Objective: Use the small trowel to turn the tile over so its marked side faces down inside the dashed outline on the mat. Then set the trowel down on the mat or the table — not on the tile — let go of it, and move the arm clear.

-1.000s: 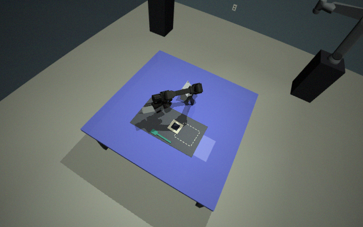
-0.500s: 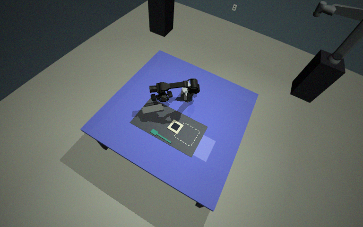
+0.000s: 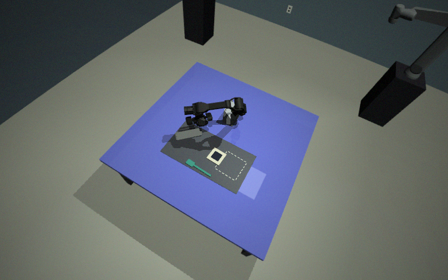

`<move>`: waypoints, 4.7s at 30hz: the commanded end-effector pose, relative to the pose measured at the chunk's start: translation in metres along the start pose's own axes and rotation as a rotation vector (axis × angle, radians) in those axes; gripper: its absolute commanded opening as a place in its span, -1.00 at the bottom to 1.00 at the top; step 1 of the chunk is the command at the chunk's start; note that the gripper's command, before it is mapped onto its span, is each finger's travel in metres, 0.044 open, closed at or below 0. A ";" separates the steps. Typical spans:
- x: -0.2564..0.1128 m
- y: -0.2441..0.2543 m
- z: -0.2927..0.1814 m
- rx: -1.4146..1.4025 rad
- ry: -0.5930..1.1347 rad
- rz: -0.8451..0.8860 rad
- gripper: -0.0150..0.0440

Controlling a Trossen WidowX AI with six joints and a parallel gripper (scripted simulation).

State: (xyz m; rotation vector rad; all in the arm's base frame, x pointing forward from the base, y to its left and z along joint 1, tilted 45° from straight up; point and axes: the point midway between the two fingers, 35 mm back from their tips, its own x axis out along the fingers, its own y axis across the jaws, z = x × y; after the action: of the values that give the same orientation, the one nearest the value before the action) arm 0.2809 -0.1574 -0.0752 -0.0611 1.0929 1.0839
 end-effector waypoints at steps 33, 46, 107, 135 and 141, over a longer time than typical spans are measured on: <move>0.035 -0.004 0.005 0.027 -0.022 0.016 -0.15; 0.035 -0.004 0.005 0.027 -0.022 0.016 -0.15; 0.035 -0.004 0.005 0.027 -0.022 0.016 -0.15; 0.035 -0.005 0.050 0.027 -0.024 0.017 -0.15; 0.040 -0.005 0.063 0.027 -0.025 0.017 -0.15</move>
State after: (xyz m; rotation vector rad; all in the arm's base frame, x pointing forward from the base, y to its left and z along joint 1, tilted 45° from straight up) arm 0.3229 -0.1077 -0.0753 -0.0142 1.0843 1.0780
